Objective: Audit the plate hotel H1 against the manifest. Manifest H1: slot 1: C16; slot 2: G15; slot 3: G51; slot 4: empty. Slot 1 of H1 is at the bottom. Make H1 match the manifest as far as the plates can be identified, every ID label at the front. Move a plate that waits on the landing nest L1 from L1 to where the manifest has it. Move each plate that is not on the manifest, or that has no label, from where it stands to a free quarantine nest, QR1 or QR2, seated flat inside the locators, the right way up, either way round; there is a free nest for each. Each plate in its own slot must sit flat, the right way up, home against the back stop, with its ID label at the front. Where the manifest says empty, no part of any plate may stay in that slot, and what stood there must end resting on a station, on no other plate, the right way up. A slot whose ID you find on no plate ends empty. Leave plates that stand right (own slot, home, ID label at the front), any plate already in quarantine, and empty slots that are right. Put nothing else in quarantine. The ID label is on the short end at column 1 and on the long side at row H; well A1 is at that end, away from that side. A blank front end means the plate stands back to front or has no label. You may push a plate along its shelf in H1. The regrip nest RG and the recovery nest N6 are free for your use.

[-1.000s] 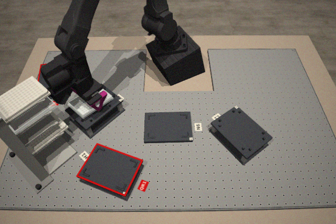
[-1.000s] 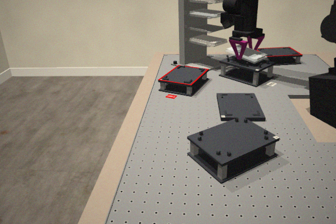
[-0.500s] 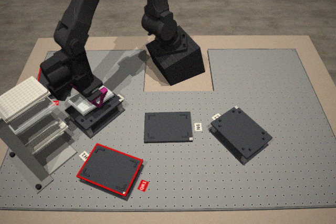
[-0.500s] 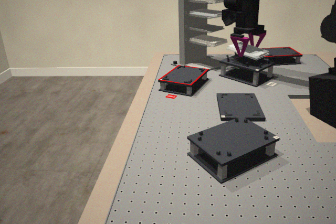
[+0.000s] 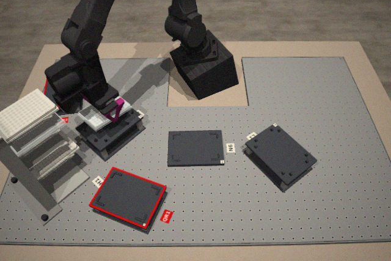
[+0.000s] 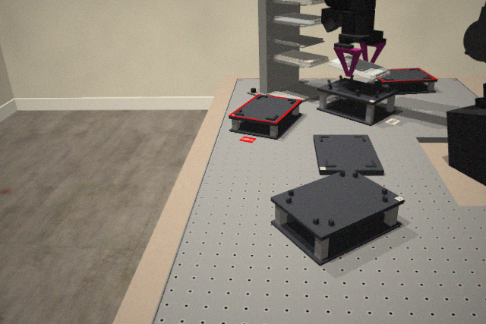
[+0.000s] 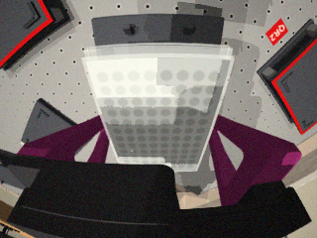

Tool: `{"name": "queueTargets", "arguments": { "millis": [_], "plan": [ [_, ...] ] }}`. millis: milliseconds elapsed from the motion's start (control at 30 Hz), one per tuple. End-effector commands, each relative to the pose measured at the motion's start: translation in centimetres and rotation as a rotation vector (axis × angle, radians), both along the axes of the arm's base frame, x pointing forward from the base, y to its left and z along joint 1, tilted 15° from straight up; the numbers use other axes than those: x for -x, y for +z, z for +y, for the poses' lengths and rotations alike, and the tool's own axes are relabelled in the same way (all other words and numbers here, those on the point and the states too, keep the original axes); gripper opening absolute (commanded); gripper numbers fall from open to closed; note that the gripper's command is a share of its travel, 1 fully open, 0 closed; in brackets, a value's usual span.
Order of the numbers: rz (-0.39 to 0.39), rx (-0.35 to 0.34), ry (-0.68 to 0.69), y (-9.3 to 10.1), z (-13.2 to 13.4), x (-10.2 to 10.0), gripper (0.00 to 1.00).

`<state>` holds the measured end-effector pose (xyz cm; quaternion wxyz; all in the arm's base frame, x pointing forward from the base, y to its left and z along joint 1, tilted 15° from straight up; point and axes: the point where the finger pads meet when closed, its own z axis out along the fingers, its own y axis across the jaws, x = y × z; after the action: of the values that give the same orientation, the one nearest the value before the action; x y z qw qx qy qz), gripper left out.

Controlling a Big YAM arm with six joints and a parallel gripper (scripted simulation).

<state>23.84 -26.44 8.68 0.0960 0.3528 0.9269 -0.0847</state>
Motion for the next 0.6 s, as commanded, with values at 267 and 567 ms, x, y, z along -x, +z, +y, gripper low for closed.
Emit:
{"name": "queueTargets", "arguments": {
  "millis": [267,567],
  "plan": [
    [-0.054,0.052,0.002,3.9,-0.9,-1.7,0.86],
    [-0.055,0.053,0.002,4.8,-0.7,-1.5,0.86]
  ]
}}
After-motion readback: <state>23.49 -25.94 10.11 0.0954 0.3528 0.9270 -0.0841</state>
